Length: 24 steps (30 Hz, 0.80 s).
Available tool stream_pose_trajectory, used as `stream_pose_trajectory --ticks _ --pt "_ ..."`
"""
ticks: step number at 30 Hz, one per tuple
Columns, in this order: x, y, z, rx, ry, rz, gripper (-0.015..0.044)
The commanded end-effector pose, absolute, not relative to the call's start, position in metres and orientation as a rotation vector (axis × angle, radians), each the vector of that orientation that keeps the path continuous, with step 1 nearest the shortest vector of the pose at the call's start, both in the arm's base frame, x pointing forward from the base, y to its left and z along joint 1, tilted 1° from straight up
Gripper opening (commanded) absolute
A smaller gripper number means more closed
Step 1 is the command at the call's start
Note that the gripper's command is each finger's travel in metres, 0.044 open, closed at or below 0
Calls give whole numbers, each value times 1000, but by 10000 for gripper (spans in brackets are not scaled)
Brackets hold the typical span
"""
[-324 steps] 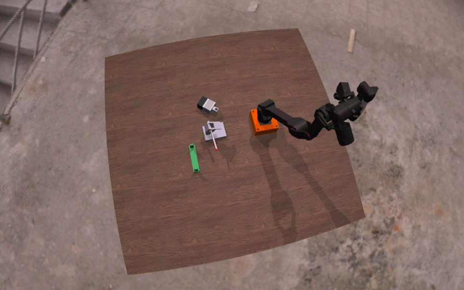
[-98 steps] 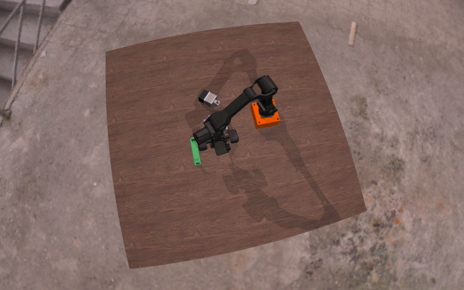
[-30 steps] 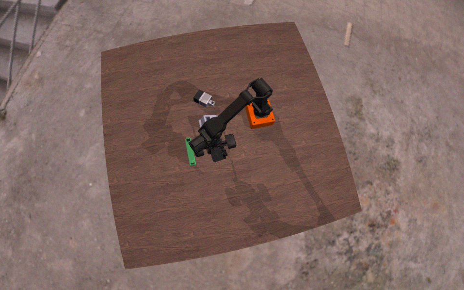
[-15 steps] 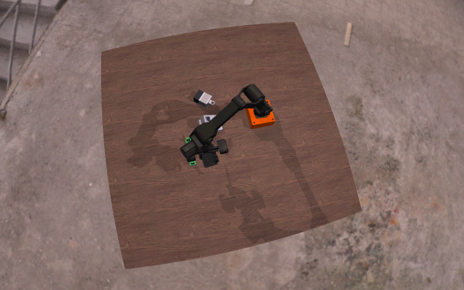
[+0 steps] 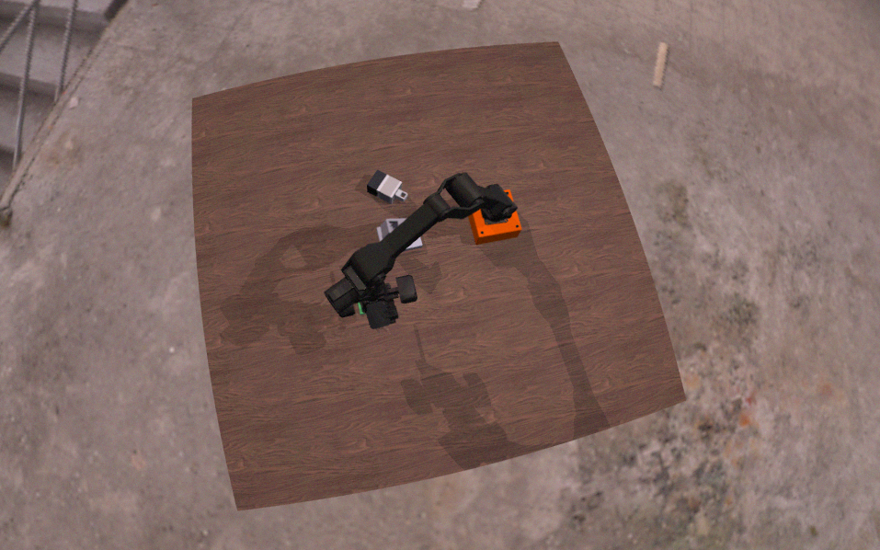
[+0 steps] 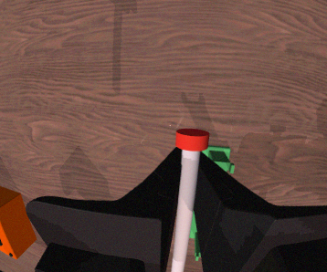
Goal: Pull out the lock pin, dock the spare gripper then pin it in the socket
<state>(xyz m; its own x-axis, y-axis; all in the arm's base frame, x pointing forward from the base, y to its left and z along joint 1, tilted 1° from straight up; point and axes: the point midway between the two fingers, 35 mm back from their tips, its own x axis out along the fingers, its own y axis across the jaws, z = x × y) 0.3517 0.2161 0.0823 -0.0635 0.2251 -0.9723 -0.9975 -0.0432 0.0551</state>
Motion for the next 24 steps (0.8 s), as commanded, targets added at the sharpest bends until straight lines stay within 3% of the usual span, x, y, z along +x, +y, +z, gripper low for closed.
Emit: stream_pose_trajectory --ticks 1,24 --pt "362 221 85 -1031 1062 1369 0" --pt "385 232 68 -1024 1067 1363 0"
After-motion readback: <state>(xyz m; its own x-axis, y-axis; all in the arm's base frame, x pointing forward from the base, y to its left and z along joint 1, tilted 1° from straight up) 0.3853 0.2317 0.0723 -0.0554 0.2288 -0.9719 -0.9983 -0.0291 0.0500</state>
